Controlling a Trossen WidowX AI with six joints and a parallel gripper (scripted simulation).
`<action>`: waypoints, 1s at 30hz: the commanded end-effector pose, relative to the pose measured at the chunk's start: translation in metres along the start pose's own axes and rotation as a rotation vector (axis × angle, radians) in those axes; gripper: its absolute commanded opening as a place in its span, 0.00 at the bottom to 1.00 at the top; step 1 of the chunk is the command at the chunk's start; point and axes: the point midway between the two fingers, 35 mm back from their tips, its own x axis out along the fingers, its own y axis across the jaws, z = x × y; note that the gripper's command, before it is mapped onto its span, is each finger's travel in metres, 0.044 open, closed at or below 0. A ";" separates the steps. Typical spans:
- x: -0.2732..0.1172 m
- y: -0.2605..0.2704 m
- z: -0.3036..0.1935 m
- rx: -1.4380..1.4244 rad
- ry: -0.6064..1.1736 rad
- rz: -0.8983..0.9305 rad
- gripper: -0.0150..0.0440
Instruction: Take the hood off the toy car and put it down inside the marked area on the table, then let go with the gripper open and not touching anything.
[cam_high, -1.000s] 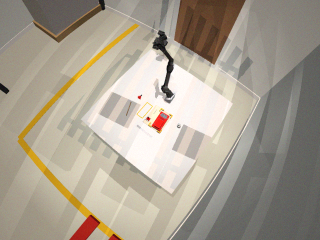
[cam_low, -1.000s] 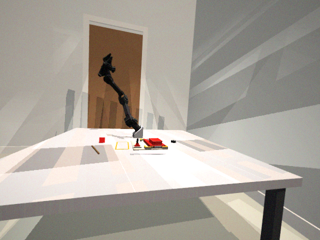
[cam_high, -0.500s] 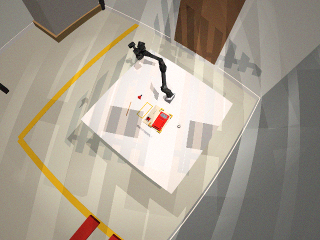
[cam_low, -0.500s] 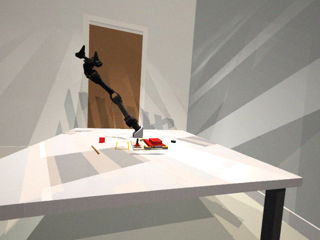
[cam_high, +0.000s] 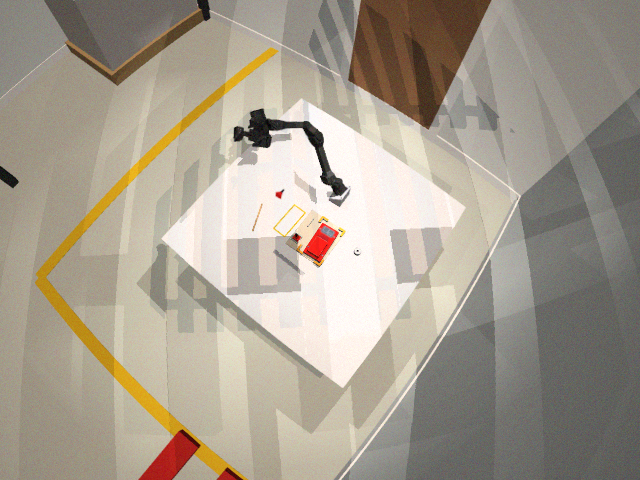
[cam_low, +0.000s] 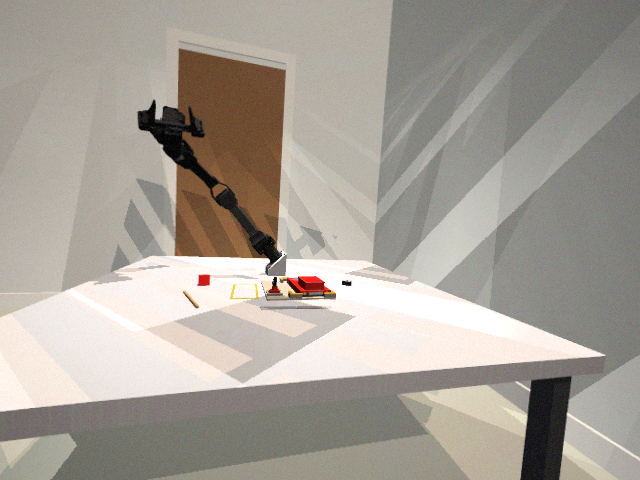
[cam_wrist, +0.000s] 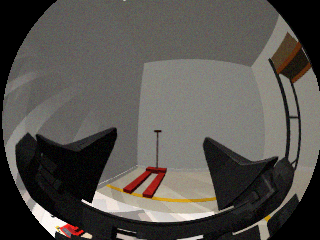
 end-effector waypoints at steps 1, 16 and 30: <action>0.030 0.012 -0.054 0.175 0.126 0.028 1.00; 0.092 0.142 -0.263 0.711 0.791 0.075 1.00; 0.032 0.303 -0.409 0.714 1.564 -0.030 1.00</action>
